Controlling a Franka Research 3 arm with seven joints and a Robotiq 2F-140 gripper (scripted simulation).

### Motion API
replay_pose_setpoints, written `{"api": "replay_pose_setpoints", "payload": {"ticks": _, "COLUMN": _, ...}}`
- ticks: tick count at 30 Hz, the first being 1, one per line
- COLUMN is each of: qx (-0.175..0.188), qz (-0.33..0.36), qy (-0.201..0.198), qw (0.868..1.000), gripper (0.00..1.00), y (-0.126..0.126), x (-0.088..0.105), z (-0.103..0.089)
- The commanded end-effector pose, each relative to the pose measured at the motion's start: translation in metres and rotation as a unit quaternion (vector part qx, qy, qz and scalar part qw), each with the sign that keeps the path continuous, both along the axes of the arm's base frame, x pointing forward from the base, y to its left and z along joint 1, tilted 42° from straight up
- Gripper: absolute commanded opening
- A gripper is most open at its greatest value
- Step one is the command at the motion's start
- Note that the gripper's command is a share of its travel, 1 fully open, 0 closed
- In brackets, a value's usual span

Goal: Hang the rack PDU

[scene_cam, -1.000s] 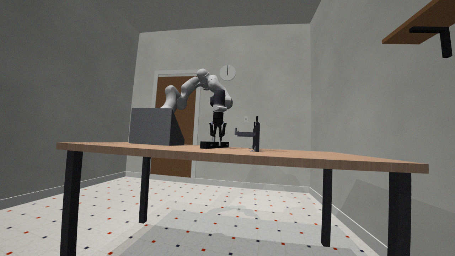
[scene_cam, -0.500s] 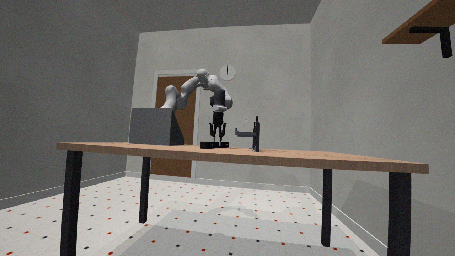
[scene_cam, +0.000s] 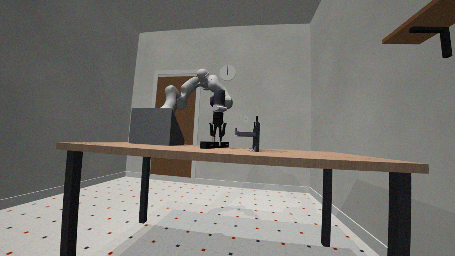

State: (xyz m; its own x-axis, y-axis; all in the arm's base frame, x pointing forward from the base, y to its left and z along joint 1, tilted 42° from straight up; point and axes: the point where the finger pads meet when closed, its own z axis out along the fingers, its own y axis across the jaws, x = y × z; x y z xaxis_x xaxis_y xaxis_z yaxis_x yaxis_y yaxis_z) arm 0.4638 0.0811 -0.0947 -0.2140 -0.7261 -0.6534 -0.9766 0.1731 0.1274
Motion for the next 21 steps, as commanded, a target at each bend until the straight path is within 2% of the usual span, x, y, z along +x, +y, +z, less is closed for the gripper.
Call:
{"api": "replay_pose_setpoints", "payload": {"ticks": 1, "qx": -0.001, "qz": 0.000, "qy": -0.002, "qw": 1.000, "gripper": 0.00, "y": -0.003, "x": 0.001, "z": 0.003}}
{"api": "replay_pose_setpoints", "payload": {"ticks": 13, "qx": -0.001, "qz": 0.000, "qy": -0.002, "qw": 1.000, "gripper": 0.00, "y": -0.019, "x": 0.000, "z": 0.020}}
{"api": "replay_pose_setpoints", "payload": {"ticks": 21, "qx": -0.001, "qz": 0.000, "qy": -0.002, "qw": 1.000, "gripper": 0.00, "y": -0.038, "x": -0.001, "z": 0.041}}
